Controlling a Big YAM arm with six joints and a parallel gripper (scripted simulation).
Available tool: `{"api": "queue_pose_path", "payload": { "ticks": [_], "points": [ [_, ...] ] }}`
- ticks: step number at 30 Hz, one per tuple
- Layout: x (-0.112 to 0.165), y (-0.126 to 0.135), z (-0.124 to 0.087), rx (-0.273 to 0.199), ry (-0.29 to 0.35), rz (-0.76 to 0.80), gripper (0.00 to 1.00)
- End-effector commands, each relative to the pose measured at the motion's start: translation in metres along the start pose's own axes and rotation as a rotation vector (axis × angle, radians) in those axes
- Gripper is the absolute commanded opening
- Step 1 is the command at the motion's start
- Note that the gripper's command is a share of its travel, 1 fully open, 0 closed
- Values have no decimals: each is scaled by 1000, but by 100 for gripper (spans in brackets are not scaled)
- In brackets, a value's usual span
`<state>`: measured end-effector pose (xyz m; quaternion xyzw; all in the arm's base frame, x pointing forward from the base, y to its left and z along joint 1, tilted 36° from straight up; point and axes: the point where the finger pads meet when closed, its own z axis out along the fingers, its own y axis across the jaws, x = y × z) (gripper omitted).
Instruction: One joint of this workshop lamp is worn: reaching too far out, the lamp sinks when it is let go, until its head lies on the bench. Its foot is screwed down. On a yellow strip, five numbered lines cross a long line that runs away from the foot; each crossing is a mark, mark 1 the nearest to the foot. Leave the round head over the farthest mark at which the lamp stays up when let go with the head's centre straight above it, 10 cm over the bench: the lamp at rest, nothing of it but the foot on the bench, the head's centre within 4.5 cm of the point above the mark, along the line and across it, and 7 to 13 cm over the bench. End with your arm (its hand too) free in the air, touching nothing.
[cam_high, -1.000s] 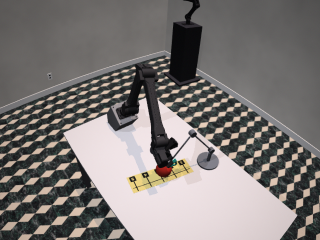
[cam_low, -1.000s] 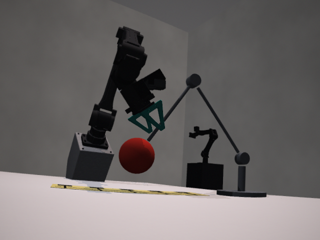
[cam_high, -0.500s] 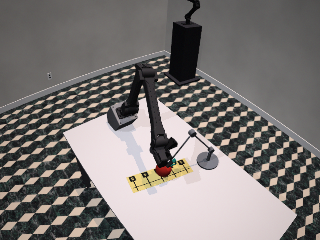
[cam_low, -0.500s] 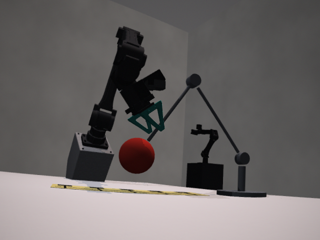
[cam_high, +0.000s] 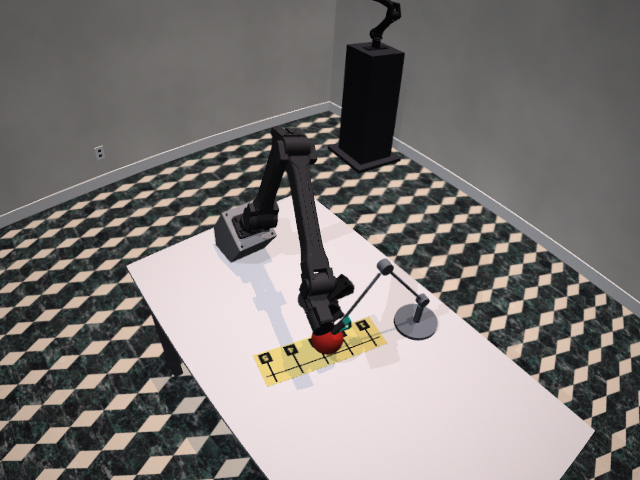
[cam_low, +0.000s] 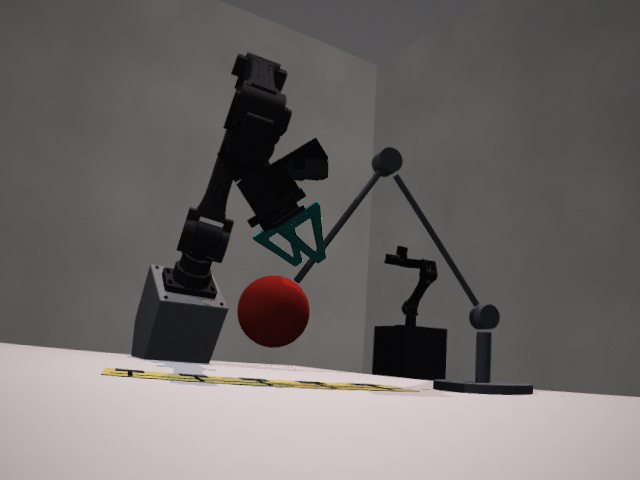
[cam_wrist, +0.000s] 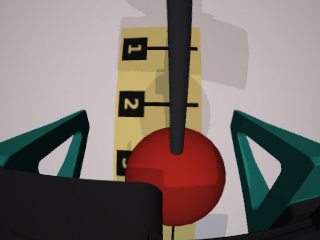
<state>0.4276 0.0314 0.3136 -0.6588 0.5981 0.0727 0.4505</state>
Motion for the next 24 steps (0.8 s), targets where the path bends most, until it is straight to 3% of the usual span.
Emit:
{"api": "queue_pose_path", "payload": {
  "ticks": [1,10,24],
  "points": [
    [-5,-7,-26,25,10,-30,100],
    [-7,-3,-65,24,10,-28,100],
    [0,8,-103,9,8,27,100]
  ]
}}
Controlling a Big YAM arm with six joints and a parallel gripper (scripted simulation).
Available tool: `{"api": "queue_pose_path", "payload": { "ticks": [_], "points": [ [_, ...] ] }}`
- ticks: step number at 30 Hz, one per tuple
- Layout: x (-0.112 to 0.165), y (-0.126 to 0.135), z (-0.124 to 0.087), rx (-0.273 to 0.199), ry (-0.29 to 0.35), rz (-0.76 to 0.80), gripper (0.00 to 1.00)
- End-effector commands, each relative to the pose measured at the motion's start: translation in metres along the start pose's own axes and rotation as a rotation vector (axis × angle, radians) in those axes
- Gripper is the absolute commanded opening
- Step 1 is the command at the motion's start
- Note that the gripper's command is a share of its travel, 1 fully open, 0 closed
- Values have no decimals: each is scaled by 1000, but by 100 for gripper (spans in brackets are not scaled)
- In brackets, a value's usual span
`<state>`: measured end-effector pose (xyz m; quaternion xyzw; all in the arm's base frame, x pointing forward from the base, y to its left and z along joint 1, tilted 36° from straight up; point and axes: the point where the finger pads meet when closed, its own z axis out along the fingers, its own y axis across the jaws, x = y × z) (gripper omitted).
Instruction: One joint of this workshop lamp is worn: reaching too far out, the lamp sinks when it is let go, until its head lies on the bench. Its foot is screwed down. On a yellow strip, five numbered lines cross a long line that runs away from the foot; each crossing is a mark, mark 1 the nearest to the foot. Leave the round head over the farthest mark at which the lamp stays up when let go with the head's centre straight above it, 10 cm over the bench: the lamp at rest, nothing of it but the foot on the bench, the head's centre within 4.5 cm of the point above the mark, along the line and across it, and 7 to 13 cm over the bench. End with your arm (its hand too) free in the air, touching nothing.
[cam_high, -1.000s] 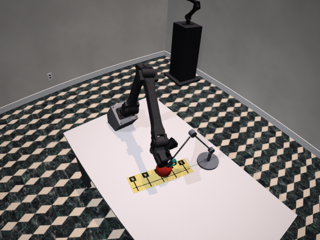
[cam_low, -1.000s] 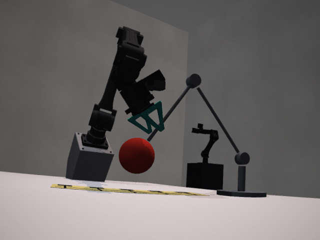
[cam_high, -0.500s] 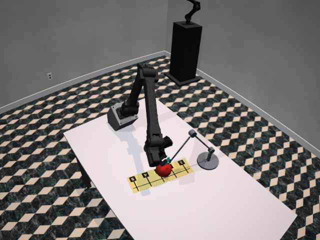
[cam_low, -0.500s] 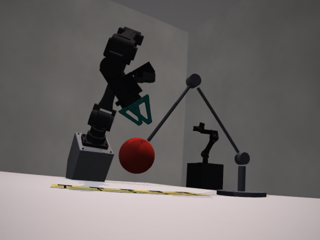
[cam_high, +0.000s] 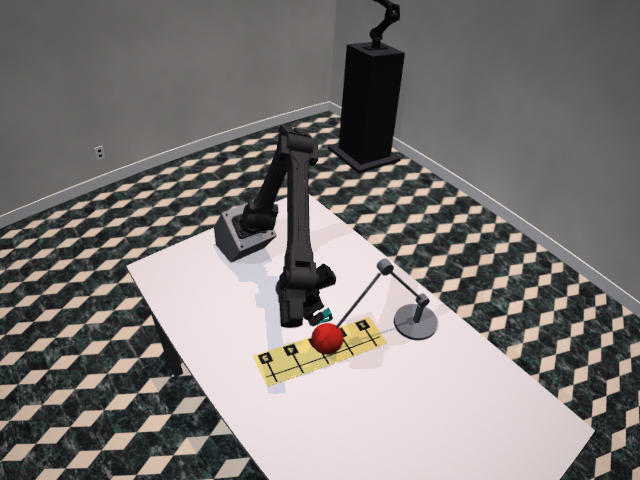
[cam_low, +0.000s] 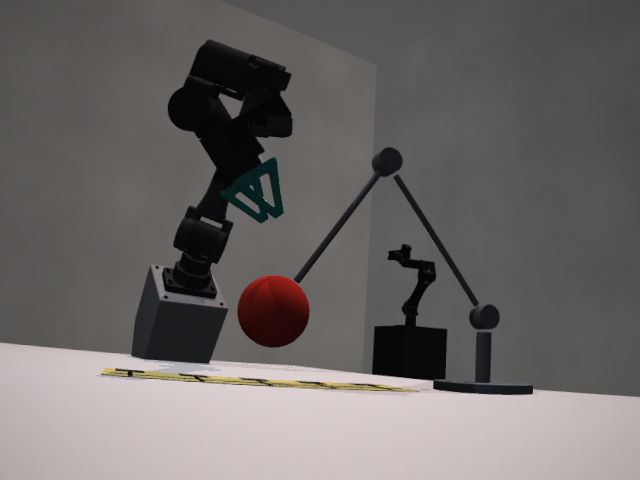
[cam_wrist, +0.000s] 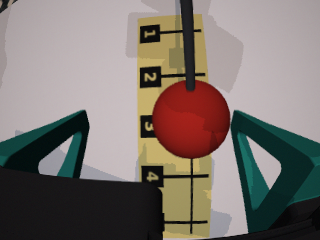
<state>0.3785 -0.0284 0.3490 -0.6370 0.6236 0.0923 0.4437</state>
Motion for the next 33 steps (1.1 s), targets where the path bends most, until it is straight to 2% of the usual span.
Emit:
{"api": "queue_pose_path", "payload": {
  "ticks": [1,20,33],
  "points": [
    [-7,-7,-23,17,6,-47,100],
    [-18,-13,-47,10,7,5,100],
    [-19,-6,-41,5,5,6,100]
  ]
}}
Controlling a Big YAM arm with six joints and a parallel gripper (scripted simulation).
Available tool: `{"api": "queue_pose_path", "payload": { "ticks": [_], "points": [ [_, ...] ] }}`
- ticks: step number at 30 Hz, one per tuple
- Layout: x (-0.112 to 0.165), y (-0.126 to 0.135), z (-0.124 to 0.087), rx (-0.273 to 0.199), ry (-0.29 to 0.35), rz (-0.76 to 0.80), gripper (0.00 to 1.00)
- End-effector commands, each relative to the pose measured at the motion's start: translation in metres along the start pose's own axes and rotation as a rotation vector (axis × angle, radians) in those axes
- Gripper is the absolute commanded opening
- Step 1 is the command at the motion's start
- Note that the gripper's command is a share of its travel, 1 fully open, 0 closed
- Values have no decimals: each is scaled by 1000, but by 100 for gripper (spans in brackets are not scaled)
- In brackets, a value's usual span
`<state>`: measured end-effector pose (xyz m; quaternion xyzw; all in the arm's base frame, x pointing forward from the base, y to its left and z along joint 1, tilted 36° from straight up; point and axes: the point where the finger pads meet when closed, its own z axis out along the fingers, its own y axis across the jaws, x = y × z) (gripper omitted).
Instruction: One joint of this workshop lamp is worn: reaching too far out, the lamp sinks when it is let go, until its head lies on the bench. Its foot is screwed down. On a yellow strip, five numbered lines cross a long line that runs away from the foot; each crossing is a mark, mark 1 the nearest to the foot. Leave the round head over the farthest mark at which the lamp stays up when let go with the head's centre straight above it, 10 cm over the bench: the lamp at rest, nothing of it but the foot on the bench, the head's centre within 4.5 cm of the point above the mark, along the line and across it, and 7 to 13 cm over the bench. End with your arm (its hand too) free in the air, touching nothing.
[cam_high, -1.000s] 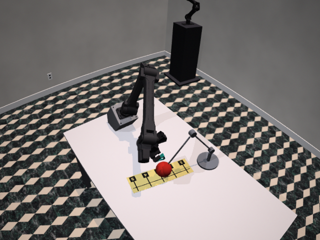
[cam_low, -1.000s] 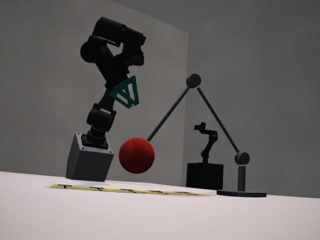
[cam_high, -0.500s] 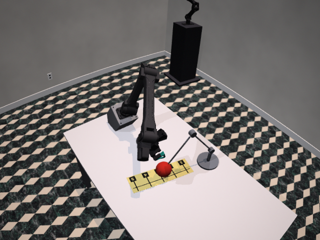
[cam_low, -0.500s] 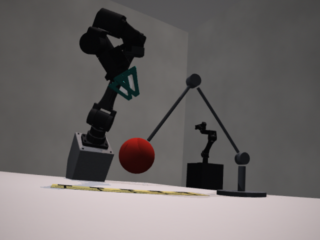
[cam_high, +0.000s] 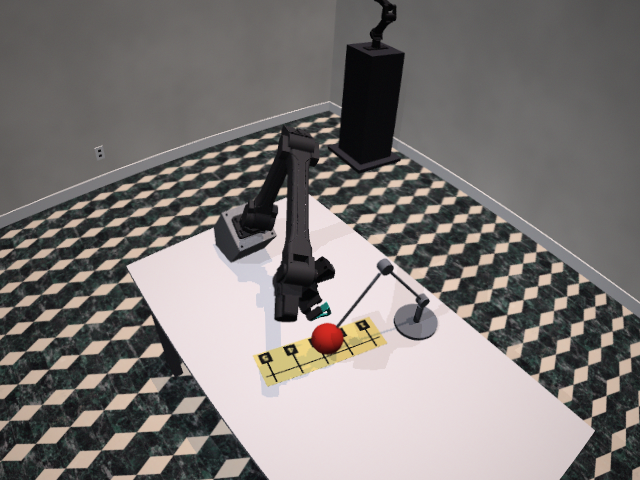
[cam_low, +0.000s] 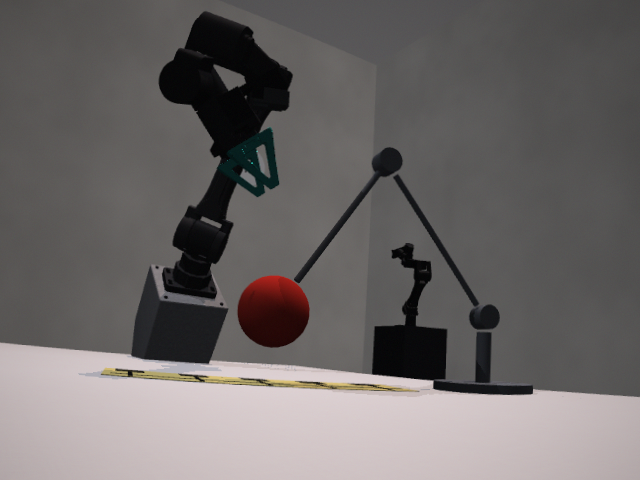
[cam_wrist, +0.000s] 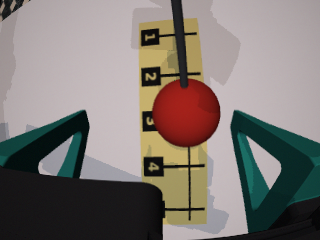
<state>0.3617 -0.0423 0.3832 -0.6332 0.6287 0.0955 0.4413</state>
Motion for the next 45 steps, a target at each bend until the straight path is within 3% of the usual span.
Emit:
{"api": "queue_pose_path", "payload": {
  "ticks": [1,40,45],
  "points": [
    [-2,-2,-3,7,3,-9,100],
    [-1,1,-1,3,1,-2,100],
    [-14,-2,1,37,79,-38,100]
  ]
}}
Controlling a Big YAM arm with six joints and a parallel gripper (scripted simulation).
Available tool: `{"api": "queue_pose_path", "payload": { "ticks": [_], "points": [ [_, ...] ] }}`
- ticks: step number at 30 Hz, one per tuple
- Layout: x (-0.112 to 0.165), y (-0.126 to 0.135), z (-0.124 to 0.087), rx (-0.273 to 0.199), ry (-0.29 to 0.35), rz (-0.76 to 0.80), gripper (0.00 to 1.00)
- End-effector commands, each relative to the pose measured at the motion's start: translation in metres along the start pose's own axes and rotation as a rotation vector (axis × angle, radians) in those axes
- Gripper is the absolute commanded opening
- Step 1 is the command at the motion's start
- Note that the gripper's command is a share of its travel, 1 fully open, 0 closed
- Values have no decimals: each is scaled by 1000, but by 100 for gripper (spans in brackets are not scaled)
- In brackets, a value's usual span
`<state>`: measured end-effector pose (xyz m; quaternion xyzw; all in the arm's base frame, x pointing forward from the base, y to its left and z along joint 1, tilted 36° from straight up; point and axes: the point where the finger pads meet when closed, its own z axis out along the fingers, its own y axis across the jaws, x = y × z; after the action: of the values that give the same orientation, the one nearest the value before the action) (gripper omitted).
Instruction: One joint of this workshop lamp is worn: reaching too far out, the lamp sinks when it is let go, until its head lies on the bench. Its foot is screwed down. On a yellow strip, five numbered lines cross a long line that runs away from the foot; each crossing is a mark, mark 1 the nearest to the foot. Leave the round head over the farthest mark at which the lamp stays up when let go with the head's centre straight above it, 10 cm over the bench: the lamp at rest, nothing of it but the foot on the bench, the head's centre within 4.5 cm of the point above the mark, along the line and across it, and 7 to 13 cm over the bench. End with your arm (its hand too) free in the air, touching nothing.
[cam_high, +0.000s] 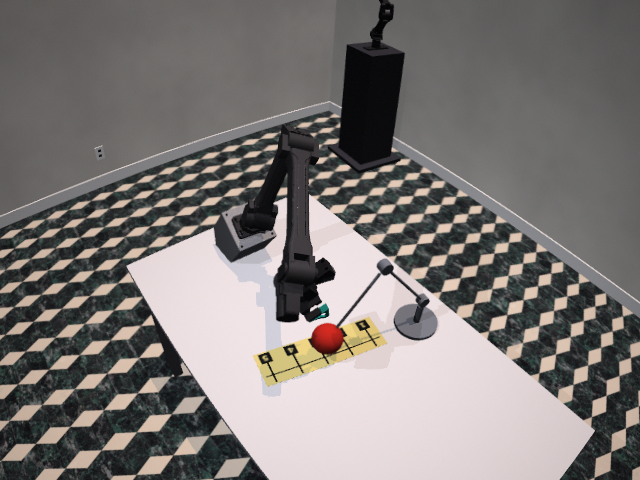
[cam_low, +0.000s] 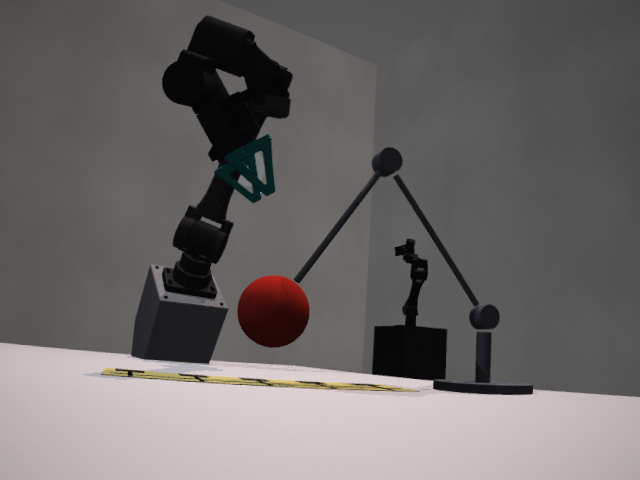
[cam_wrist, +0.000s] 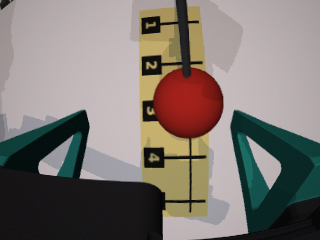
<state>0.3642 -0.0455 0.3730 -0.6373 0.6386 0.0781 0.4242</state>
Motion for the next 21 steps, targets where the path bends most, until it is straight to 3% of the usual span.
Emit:
{"api": "queue_pose_path", "payload": {
  "ticks": [1,10,21],
  "points": [
    [-26,-5,-5,46,41,-39,100],
    [-48,-11,-2,109,181,-101,100],
    [-41,-12,21,100,178,-114,100]
  ]
}}
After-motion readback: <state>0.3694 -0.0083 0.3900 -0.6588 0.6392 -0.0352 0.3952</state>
